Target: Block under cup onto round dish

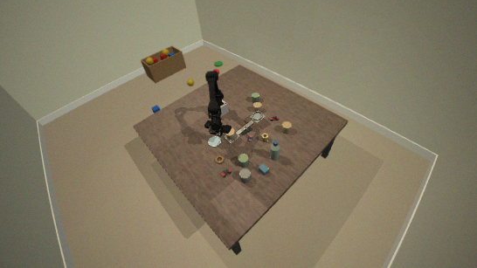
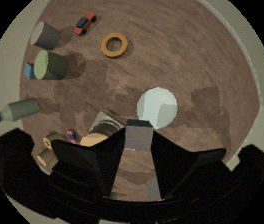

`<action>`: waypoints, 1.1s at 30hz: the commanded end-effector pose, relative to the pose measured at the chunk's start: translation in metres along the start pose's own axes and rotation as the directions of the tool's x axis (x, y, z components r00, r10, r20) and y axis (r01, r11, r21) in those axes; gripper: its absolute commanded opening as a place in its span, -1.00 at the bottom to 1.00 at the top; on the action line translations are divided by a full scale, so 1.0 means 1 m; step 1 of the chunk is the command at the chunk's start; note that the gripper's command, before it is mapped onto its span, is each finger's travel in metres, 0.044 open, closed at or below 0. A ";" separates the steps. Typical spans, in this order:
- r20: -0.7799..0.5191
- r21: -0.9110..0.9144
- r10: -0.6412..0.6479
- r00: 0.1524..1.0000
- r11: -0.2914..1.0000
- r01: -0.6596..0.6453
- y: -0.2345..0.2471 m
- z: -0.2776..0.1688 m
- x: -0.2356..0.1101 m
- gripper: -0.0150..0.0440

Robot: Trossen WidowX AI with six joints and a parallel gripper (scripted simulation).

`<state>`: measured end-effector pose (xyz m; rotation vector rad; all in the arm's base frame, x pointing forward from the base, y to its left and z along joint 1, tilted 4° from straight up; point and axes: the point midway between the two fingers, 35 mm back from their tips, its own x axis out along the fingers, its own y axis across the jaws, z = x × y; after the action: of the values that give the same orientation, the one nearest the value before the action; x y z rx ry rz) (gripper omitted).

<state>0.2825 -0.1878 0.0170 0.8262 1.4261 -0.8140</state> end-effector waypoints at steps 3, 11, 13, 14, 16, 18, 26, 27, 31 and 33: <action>-0.008 -0.006 -0.011 1.000 1.000 0.011 -0.034 0.009 0.012 -0.49; -0.010 -0.007 -0.013 1.000 1.000 0.013 -0.051 0.013 0.018 -0.49; -0.010 -0.007 -0.013 1.000 1.000 0.013 -0.051 0.013 0.023 -0.49; -0.010 -0.007 -0.013 1.000 1.000 0.013 -0.051 0.013 0.027 -0.49; -0.010 -0.007 -0.013 1.000 1.000 0.013 -0.051 0.013 0.037 -0.49; -0.010 -0.007 -0.013 1.000 1.000 0.013 -0.051 0.013 0.049 -0.49; -0.010 -0.007 -0.013 1.000 1.000 0.013 -0.051 0.012 0.059 -0.49; -0.010 -0.007 -0.013 1.000 1.000 0.013 -0.051 0.012 0.059 -0.49; -0.010 -0.007 -0.013 1.000 1.000 0.013 -0.051 0.012 0.063 -0.49; -0.010 -0.007 -0.013 1.000 1.000 0.013 -0.051 0.012 0.067 -0.49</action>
<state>0.2459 -0.2242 -0.0430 0.8229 1.4332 -0.8166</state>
